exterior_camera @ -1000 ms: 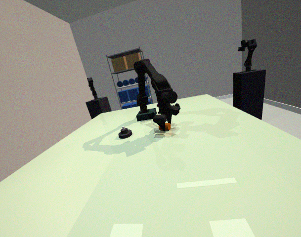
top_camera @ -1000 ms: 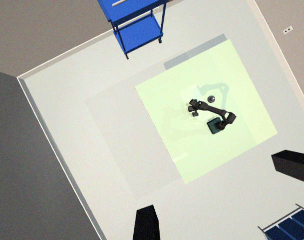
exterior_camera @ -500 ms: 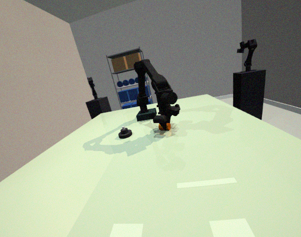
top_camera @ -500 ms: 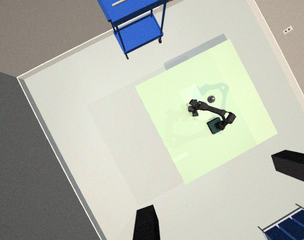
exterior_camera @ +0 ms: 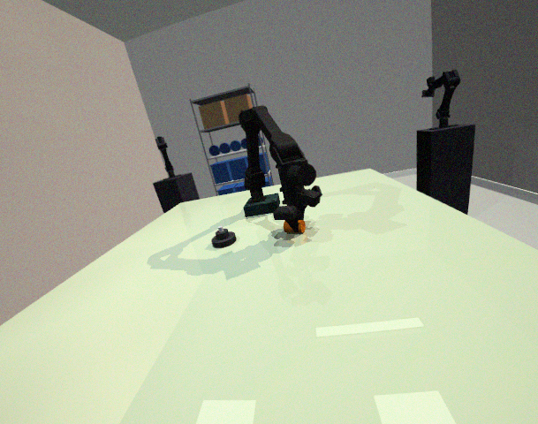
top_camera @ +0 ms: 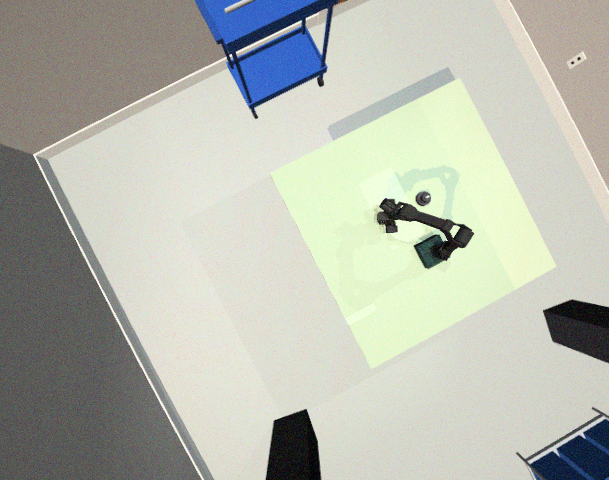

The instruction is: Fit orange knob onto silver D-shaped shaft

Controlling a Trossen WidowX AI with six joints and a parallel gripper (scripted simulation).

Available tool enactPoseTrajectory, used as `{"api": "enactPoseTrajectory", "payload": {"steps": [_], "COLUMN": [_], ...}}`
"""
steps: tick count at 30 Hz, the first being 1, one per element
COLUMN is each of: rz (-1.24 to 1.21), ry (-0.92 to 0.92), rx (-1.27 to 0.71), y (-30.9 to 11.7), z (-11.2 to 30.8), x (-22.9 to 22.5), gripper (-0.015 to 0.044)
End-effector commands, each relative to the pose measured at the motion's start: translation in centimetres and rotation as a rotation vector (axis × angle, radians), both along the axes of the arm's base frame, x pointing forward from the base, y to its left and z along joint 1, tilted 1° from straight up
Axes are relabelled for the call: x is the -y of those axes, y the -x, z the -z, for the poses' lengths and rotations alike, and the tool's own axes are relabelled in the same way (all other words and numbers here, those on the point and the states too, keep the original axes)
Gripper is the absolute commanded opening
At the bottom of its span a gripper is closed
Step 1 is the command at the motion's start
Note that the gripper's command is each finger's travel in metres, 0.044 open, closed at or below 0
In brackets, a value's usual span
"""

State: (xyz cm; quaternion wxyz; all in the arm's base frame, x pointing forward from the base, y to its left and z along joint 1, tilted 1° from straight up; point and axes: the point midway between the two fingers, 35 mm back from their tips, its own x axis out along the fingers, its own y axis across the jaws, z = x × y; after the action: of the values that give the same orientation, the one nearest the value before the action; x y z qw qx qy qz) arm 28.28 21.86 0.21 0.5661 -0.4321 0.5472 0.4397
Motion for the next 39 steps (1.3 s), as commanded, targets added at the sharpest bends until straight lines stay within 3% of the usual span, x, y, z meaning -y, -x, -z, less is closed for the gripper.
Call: {"api": "enactPoseTrajectory", "payload": {"steps": [1,39], "rz": [0.001,0.0], "ry": [-0.048,-0.632], "rx": [0.007,0.154], "y": [0.1,0.9], "z": [-0.2,-1.5], "x": [0.3,3.9], "gripper": [0.0179,0.0179]}}
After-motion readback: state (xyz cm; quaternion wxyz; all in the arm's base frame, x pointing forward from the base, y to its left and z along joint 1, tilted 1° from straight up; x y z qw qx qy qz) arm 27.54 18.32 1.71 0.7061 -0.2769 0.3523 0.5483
